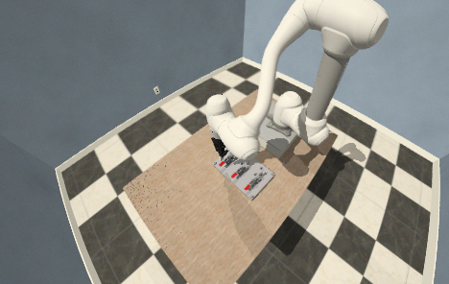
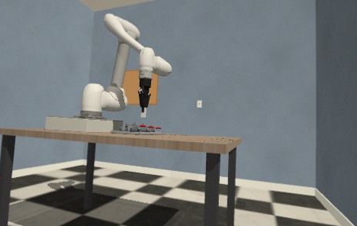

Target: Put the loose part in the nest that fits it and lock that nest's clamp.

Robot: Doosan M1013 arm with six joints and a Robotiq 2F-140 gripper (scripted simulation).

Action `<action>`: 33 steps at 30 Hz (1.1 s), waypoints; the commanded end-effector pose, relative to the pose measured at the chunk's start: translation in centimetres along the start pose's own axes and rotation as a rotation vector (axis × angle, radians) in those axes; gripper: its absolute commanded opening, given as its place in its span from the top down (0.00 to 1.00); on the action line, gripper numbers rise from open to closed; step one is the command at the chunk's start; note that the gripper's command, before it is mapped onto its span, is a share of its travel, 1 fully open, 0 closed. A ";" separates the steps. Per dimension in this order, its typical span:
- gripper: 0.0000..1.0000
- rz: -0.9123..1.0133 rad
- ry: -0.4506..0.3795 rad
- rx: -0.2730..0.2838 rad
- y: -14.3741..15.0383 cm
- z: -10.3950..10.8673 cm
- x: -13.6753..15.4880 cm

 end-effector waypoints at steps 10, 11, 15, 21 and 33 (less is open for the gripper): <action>0.90 0.000 0.000 0.000 0.0 2.0 0.0; 0.90 0.000 0.000 0.000 0.0 2.1 0.0; 0.90 0.000 0.000 0.000 0.0 2.1 0.0; 0.90 0.000 0.000 0.000 0.0 2.1 0.0; 0.90 0.000 0.000 0.000 0.0 2.1 0.0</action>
Point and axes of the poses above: the point where the finger pads meet when closed, its own z axis back along the fingers, its own y axis across the jaws, x = y × z, the point moved 5 cm from there along z, back along the fingers, and after that the axes turned 10 degrees about -z, right-handed, at the moved point
